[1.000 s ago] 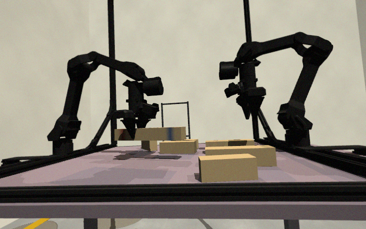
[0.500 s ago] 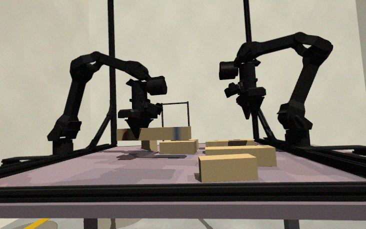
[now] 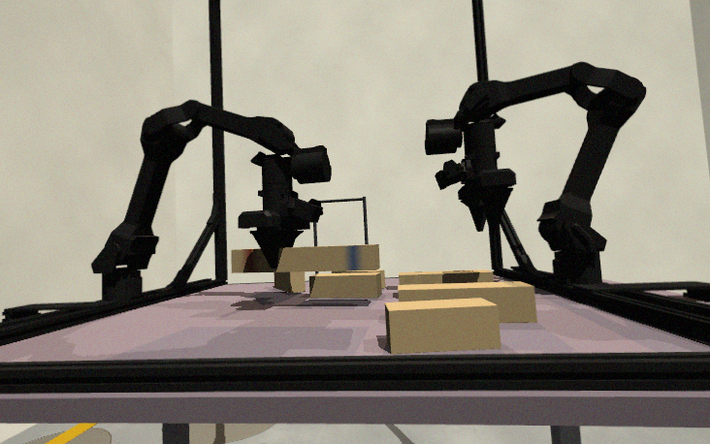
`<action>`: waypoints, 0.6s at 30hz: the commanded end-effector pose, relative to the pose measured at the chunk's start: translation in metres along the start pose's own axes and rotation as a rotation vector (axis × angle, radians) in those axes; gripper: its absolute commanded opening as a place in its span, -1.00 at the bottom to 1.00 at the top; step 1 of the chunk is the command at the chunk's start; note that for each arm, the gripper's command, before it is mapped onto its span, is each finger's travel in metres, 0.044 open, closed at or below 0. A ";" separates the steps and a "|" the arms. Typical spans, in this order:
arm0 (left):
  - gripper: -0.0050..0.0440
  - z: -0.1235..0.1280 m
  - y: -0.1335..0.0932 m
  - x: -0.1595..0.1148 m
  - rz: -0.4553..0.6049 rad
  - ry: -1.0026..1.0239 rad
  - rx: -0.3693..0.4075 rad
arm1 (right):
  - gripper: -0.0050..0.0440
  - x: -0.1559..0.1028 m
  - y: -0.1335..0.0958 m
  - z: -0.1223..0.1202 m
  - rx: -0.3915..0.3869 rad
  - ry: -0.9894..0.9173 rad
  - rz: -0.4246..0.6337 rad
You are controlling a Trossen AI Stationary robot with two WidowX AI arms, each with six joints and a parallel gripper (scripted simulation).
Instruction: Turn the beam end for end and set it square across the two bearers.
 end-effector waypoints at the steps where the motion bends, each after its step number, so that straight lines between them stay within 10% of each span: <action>1: 1.00 0.000 0.000 0.000 0.002 0.003 -0.001 | -0.80 0.006 -0.002 0.000 -0.001 -0.015 -0.008; 18: 1.00 0.000 0.000 0.000 0.002 0.003 -0.001 | -0.80 0.022 -0.001 0.001 -0.001 -0.049 -0.008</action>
Point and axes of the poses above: on each arm, the point midway between the two fingers, 35 mm back from their tips, its own y axis out along the fingers, its own z axis across the jaws, x = y × z, the point moved 8 cm from there along -y, back along the fingers, and after that the axes turned 12 degrees about y, right-handed, at the moved point
